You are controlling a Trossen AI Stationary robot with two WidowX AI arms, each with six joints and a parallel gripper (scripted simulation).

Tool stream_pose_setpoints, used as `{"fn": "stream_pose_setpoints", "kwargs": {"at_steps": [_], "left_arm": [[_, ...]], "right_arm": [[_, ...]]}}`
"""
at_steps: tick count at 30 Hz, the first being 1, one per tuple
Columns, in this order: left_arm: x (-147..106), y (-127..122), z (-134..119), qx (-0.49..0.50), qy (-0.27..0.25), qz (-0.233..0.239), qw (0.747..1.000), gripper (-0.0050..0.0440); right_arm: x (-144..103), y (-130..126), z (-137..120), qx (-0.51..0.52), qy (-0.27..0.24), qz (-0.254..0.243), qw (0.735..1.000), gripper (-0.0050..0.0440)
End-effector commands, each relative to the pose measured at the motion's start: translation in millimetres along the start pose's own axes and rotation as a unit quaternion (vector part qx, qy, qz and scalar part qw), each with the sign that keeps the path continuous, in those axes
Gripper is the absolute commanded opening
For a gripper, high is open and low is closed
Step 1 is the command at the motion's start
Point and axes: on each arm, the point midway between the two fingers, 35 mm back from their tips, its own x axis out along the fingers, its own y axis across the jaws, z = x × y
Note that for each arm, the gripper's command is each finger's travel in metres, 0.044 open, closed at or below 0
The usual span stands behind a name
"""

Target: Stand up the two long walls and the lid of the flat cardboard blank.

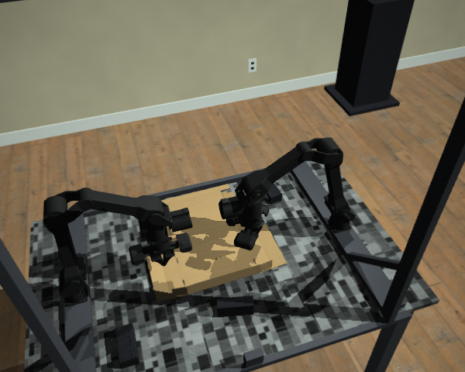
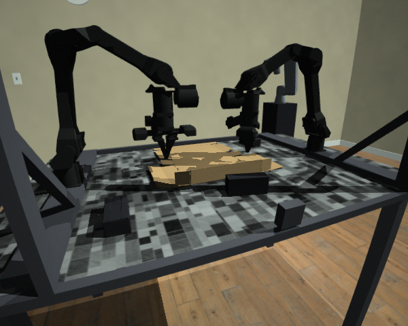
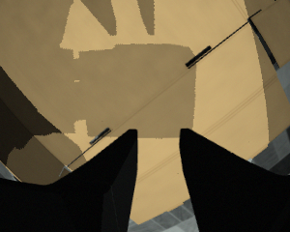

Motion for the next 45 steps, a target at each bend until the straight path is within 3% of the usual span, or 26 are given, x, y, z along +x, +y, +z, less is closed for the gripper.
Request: {"fn": "stream_pose_setpoints", "kwargs": {"at_steps": [1, 8, 10, 19, 25, 27, 29, 35, 42, 44, 45], "left_arm": [[-5, 6, -1, -0.001, 0.001, -0.015, 1.000, 0.0000], [-2, 19, -1, -0.001, 0.001, -0.015, 1.000, 0.0000], [-2, 19, -1, -0.001, 0.001, -0.015, 1.000, 0.0000], [4, 38, -1, -0.001, 0.001, -0.015, 1.000, 0.0000], [9, 49, -1, -0.001, 0.001, -0.015, 1.000, 0.0000], [9, 49, -1, -0.001, 0.001, -0.015, 1.000, 0.0000], [11, 54, -1, -0.001, 0.001, -0.015, 1.000, 0.0000], [16, 65, -1, -0.002, 0.001, -0.015, 1.000, 0.0000], [22, 78, -2, -0.002, 0.001, -0.015, 1.000, 0.0000], [22, 78, -2, -0.002, 0.001, -0.015, 1.000, 0.0000], [22, 80, -2, -0.002, 0.001, -0.015, 1.000, 0.0000]], "right_arm": [[-4, 2, 9, 0.114, -0.008, 0.006, 0.993, 0.0103], [-3, -1, 17, 0.286, -0.007, 0.007, 0.958, 0.0103], [-3, -1, 17, 0.286, -0.007, 0.007, 0.958, 0.0103], [-1, -4, 28, 0.522, -0.006, 0.008, 0.853, 0.0103], [1, -7, 34, 0.644, -0.005, 0.009, 0.765, 0.0103], [1, -7, 34, 0.644, -0.005, 0.009, 0.765, 0.0103], [2, -8, 37, 0.705, -0.004, 0.009, 0.709, 0.0103], [3, -11, 44, 0.804, -0.003, 0.010, 0.594, 0.0103], [5, -14, 51, 0.897, -0.002, 0.011, 0.443, 0.0103], [5, -14, 51, 0.897, -0.002, 0.011, 0.443, 0.0103], [5, -14, 52, 0.914, -0.002, 0.011, 0.405, 0.0103]]}}
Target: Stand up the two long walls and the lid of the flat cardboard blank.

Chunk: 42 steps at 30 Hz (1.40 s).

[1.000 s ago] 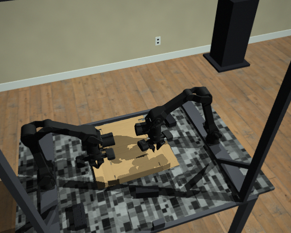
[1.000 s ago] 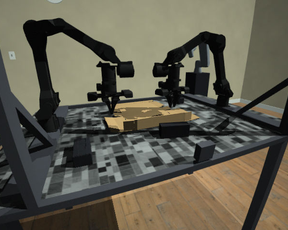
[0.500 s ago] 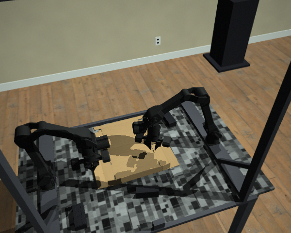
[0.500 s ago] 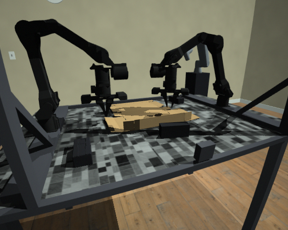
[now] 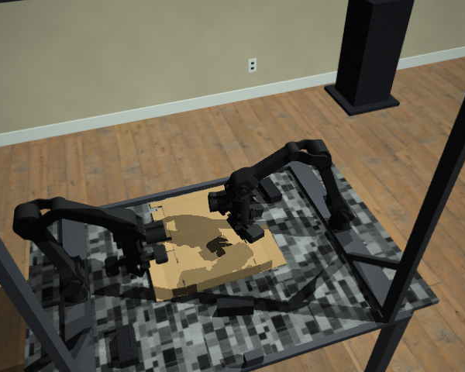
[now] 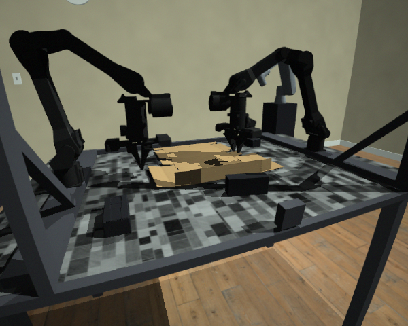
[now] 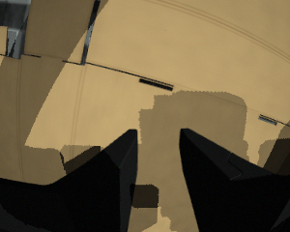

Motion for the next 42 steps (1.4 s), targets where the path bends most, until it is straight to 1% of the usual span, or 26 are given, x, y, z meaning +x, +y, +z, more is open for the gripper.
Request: {"fn": "stream_pose_setpoints", "kwargs": {"at_steps": [1, 4, 12, 14, 16, 18, 27, 29, 31, 33, 38, 40, 42], "left_arm": [[-1, 4, -1, -0.001, 0.001, -0.012, 1.000, 0.0000], [1, 7, -1, -0.001, 0.001, -0.012, 1.000, 0.0000], [1, 7, -1, -0.001, 0.001, -0.012, 1.000, 0.0000], [1, 7, -1, -0.001, 0.001, -0.012, 1.000, 0.0000], [1, 7, -1, -0.001, 0.001, -0.012, 1.000, 0.0000], [1, 7, -1, -0.001, 0.001, -0.012, 1.000, 0.0000], [0, 6, 0, -0.001, 0.001, -0.012, 1.000, 0.0000], [-2, -1, 2, -0.001, 0.001, -0.012, 1.000, 0.0000], [-5, -15, 7, -0.001, 0.001, -0.012, 1.000, 0.0000], [-5, -15, 7, -0.001, 0.001, -0.012, 1.000, 0.0000], [-13, -69, 34, -0.001, 0.000, -0.014, 1.000, 0.0000], [-13, -83, 43, -0.001, 0.000, -0.014, 1.000, 0.0000], [-12, -90, 47, -0.001, 0.000, -0.014, 1.000, 0.0000]], "right_arm": [[-5, 6, -5, 0.108, 0.008, 0.006, 0.994, 0.0103], [-4, 9, -5, 0.155, 0.009, 0.005, 0.988, 0.0103], [-4, 9, -5, 0.156, 0.009, 0.005, 0.988, 0.0103], [3, 9, -6, 0.156, 0.009, 0.005, 0.988, 0.0103], [3, 9, -6, 0.156, 0.009, 0.005, 0.988, 0.0103], [13, 9, -6, 0.156, 0.009, 0.005, 0.988, 0.0103], [14, 9, -6, 0.156, 0.009, 0.005, 0.988, 0.0103], [14, 9, -6, 0.156, 0.009, 0.005, 0.988, 0.0103], [14, 9, -6, 0.156, 0.009, 0.005, 0.988, 0.0103], [14, 9, -6, 0.156, 0.009, 0.005, 0.988, 0.0103], [14, 9, -6, 0.156, 0.009, 0.005, 0.988, 0.0103], [14, 9, -6, 0.156, 0.009, 0.005, 0.988, 0.0103], [14, 9, -6, 0.156, 0.009, 0.005, 0.988, 0.0103]]}}
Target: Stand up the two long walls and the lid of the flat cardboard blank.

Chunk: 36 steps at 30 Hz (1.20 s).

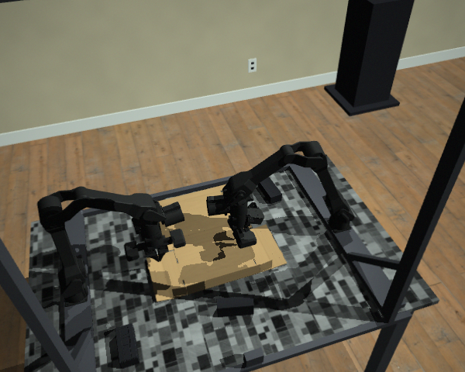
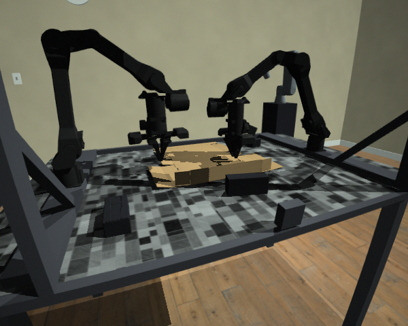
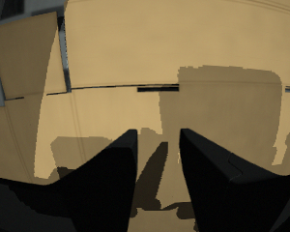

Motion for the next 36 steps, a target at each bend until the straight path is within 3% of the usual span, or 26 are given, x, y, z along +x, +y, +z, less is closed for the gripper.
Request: {"fn": "stream_pose_setpoints", "kwargs": {"at_steps": [1, 10, 23, 30, 36], "left_arm": [[-3, -25, 12, 0.002, 0.000, -0.002, 1.000, 0.0000], [-3, -25, 12, 0.002, 0.000, -0.002, 1.000, 0.0000], [-3, -25, 12, 0.002, 0.000, -0.002, 1.000, 0.0000], [-3, -25, 12, 0.002, 0.000, -0.002, 1.000, 0.0000], [-13, -25, 12, 0.002, 0.000, -0.002, 1.000, 0.0000]], "right_arm": [[-8, 2, -4, 0.004, 0.013, 0.004, 1.000, 0.0103], [-9, 1, -4, 0.000, 0.014, 0.002, 1.000, 0.0103], [13, 1, -4, 0.000, 0.014, 0.002, 1.000, 0.0103], [12, 1, -3, 0.000, 0.013, 0.002, 1.000, 0.0103], [19, 1, -3, 0.000, 0.014, 0.002, 1.000, 0.0103]]}}
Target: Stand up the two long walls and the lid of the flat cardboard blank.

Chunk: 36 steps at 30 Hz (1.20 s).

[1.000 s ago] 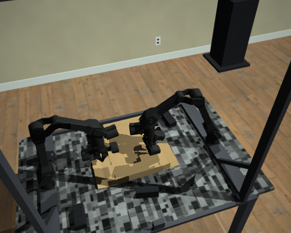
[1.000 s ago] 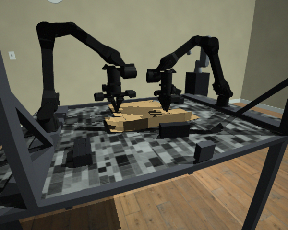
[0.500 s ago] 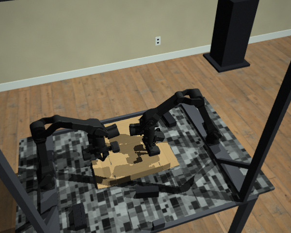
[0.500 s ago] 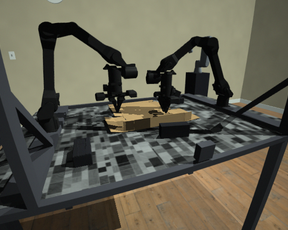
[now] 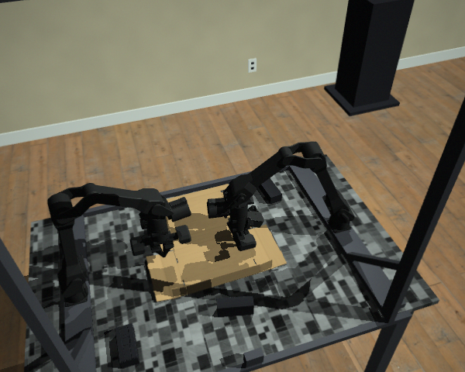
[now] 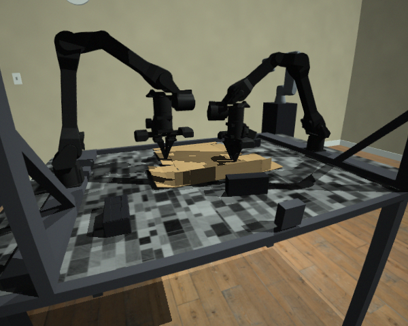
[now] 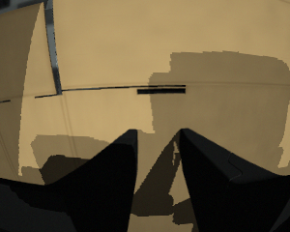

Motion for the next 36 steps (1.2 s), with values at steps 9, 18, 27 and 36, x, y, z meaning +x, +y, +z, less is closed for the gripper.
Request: {"fn": "stream_pose_setpoints", "kwargs": {"at_steps": [9, 18, 27, 36], "left_arm": [[-12, -5, 1, 0.001, -0.002, -0.017, 1.000, 0.0000], [-10, -8, 8, 0.091, -0.004, -0.014, 0.996, 0.0166], [-9, -13, 17, 0.194, -0.005, -0.015, 0.981, 0.0300], [-9, -18, 26, 0.290, -0.007, -0.015, 0.957, 0.0300]], "right_arm": [[9, 0, 2, 0.000, 0.000, 0.000, 1.000, 0.0103], [-11, 9, -1, -0.156, 0.013, 0.005, 0.988, 0.0271], [-16, 19, 4, -0.334, 0.010, 0.008, 0.943, 0.0306], [-22, 27, 9, -0.516, 0.006, 0.009, 0.857, 0.0306]]}}
